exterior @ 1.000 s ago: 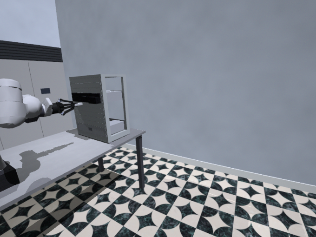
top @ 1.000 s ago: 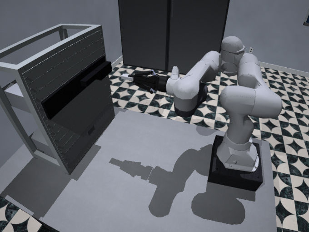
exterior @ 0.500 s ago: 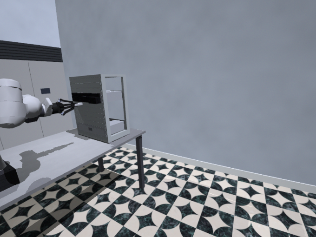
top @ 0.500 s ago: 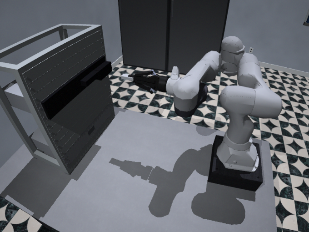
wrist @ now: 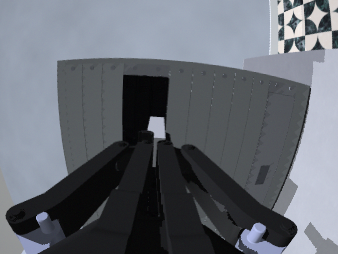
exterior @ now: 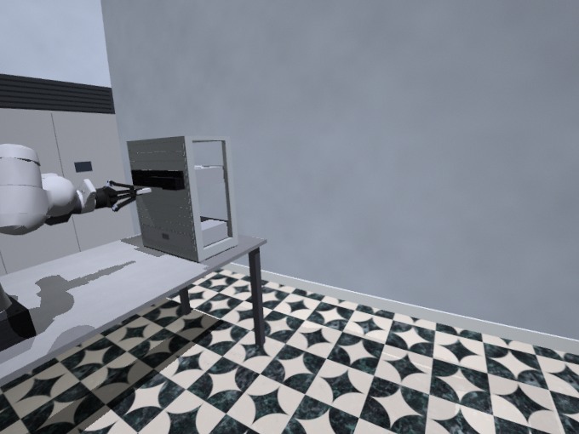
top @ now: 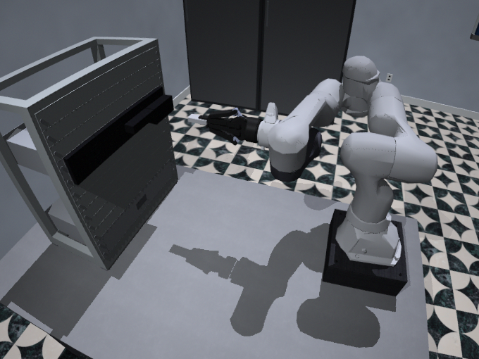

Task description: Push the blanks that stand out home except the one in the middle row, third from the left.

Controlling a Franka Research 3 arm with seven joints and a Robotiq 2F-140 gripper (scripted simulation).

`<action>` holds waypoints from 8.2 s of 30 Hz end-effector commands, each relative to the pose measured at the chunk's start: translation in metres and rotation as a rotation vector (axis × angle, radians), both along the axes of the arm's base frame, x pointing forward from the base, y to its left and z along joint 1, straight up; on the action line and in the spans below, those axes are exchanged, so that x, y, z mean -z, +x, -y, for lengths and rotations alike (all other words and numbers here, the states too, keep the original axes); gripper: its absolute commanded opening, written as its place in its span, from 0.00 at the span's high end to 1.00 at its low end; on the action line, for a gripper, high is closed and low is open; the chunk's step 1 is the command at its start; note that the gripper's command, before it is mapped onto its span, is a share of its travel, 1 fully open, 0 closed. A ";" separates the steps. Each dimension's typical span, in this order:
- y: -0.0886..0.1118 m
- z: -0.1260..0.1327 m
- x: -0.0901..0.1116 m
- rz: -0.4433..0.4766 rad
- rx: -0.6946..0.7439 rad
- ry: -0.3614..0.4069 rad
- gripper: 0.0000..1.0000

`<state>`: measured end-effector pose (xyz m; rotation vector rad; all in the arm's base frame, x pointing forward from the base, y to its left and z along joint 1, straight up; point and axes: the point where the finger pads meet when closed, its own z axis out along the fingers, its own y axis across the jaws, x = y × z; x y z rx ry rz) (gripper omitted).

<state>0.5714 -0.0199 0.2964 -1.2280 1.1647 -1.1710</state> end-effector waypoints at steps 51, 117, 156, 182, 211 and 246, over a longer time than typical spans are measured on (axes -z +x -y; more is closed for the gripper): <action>0.088 -0.001 0.003 -0.004 0.004 -0.002 1.00; 0.089 -0.003 0.001 -0.004 0.004 -0.002 1.00; 0.089 -0.002 0.001 -0.004 0.004 -0.002 1.00; 0.088 -0.001 0.001 -0.004 0.004 -0.002 1.00; 0.098 -0.003 0.002 -0.004 0.004 -0.002 1.00; 0.118 -0.009 0.003 -0.004 0.004 -0.002 1.00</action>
